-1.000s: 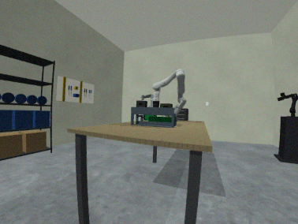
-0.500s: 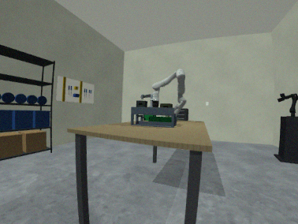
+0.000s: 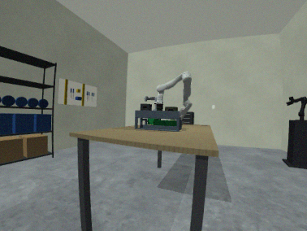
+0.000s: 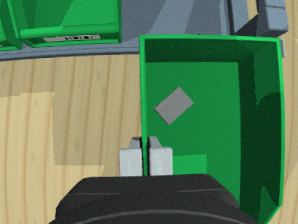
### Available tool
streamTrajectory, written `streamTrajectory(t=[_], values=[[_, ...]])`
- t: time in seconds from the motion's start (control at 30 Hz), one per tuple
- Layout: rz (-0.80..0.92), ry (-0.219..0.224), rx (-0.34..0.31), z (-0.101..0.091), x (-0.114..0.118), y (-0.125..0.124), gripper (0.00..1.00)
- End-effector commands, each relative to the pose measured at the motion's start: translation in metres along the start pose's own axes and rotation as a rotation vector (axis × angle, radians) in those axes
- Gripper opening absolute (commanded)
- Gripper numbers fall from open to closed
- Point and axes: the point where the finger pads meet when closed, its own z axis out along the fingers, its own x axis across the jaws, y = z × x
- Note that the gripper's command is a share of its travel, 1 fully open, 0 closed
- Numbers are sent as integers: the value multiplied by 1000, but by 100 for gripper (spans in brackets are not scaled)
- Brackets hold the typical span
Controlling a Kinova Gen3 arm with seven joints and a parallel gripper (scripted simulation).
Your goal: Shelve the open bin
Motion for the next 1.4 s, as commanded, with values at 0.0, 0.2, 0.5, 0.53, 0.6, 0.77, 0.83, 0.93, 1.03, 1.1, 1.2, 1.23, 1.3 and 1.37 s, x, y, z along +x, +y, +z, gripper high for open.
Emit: streamTrajectory(t=[0.0,0.2,0.5,0.53,0.6,0.77,0.83,0.93,1.03,1.1,1.2,1.23,1.3,1.37], values=[[-2,-4,3,-1,-2,-5,0],[0,-6,3,-1,-3,-5,0],[3,-10,2,-1,-6,-5,0],[3,-10,1,-1,-6,-5,0],[3,-10,1,-1,-6,-5,0],[4,-10,1,-1,-6,-5,0],[4,-10,0,-1,-6,-5,0],[4,-11,0,-1,-6,-5,0],[4,-11,-1,-1,-6,-5,0],[4,-11,-1,-1,-6,-4,0],[5,-11,-1,-1,-6,-4,0],[5,-11,-1,-1,-6,-4,0],[5,-11,-2,-1,-6,-4,0],[5,-10,-2,-1,-6,-4,0]])
